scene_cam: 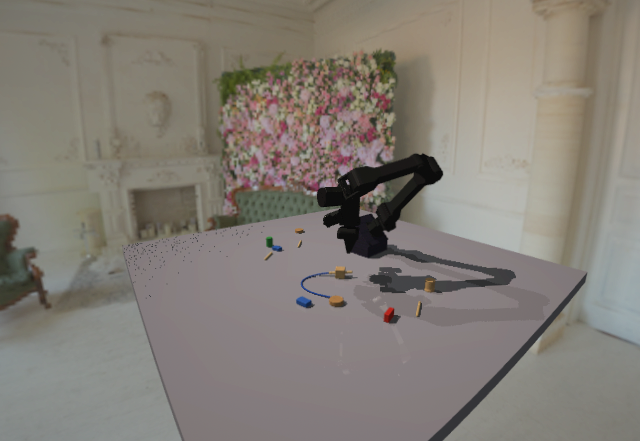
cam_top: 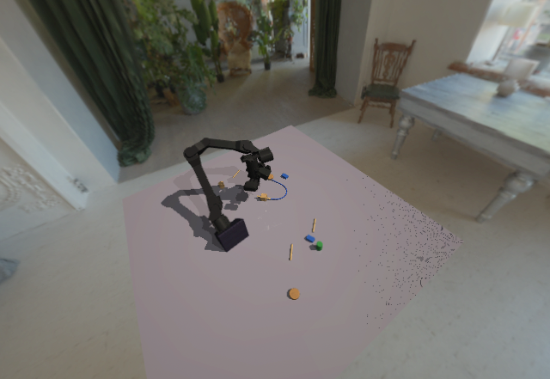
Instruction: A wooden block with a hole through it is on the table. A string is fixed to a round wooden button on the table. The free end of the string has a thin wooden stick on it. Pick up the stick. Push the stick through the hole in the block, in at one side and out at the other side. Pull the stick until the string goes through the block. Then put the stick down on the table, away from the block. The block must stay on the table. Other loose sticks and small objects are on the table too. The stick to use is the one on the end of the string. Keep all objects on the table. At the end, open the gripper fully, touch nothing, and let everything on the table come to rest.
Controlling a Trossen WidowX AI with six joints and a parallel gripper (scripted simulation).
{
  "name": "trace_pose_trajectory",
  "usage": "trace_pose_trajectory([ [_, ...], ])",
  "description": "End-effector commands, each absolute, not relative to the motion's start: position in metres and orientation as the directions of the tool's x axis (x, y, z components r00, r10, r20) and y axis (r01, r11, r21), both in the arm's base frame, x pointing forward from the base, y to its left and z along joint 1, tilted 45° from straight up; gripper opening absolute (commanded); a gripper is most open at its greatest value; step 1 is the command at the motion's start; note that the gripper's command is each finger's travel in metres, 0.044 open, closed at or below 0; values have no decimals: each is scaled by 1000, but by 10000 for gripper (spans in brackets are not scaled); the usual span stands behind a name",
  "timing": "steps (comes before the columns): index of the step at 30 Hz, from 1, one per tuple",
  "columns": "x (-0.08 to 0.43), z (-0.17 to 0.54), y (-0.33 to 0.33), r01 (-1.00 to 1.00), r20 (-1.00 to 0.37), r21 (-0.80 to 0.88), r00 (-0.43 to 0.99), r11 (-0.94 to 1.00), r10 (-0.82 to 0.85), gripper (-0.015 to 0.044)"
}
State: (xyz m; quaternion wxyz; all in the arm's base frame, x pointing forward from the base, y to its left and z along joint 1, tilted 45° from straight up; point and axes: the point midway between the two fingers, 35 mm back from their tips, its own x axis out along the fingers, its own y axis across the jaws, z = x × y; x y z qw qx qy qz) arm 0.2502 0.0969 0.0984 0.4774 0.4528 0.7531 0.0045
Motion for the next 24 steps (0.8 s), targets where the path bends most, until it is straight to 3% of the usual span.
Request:
trace_pose_trajectory([
  [1, 248, 98, 98, 691, -710, 430, -139, 582, 690, 124],
  [24, 246, 71, 123, 690, -713, 429, -138, 583, 688, 124],
])
